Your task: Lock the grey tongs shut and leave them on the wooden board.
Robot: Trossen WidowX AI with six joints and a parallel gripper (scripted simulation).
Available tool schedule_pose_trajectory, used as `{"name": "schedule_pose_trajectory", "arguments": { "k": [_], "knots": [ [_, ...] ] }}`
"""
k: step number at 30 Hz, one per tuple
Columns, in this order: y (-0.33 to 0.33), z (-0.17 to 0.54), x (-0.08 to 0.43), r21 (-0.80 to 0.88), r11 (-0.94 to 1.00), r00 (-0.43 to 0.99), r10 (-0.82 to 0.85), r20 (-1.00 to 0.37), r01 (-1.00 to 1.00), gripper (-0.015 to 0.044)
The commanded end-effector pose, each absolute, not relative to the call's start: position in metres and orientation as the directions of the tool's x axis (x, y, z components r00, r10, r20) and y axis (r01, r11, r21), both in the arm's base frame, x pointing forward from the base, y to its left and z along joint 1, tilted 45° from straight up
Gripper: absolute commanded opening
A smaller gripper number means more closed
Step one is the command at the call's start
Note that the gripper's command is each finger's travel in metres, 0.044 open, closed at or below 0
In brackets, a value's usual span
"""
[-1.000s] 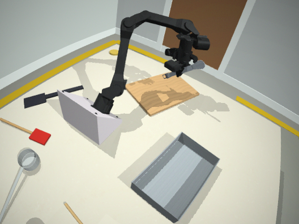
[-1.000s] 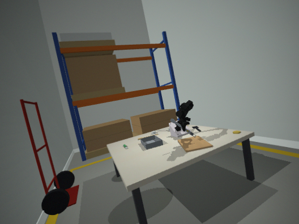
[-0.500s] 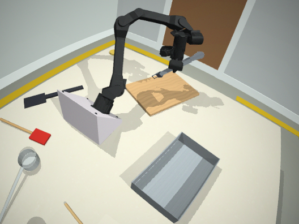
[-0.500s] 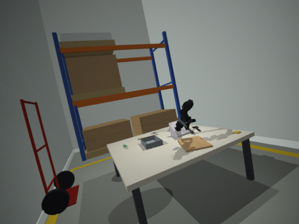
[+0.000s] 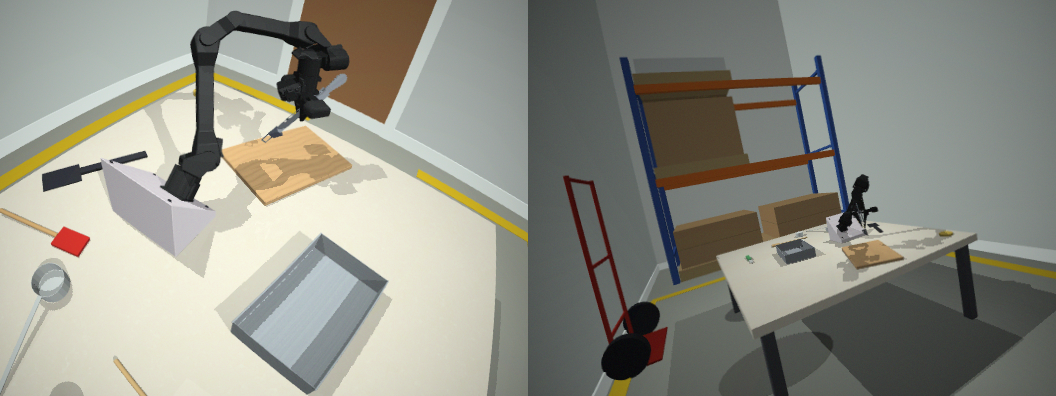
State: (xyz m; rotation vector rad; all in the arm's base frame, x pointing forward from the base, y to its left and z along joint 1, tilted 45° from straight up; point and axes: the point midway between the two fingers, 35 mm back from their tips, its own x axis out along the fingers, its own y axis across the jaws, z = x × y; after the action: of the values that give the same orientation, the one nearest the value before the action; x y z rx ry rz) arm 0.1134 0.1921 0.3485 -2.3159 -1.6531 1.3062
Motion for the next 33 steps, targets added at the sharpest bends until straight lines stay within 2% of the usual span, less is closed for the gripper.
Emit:
{"name": "schedule_pose_trajectory", "arguments": {
  "k": [1,9,17,33],
  "knots": [
    [0.191,0.351,0.111,-0.42,-0.425,0.102,0.79,-0.604,0.802,-0.015],
    [0.191,0.35,0.112,-0.408,-0.428,0.115,0.79,-0.602,0.806,-0.015],
    [0.195,0.348,0.115,-0.342,-0.446,0.192,0.797,-0.573,0.827,-0.015],
    [0.204,0.35,0.121,-0.215,-0.497,0.392,0.832,-0.392,0.841,-0.015]
  ]
}}
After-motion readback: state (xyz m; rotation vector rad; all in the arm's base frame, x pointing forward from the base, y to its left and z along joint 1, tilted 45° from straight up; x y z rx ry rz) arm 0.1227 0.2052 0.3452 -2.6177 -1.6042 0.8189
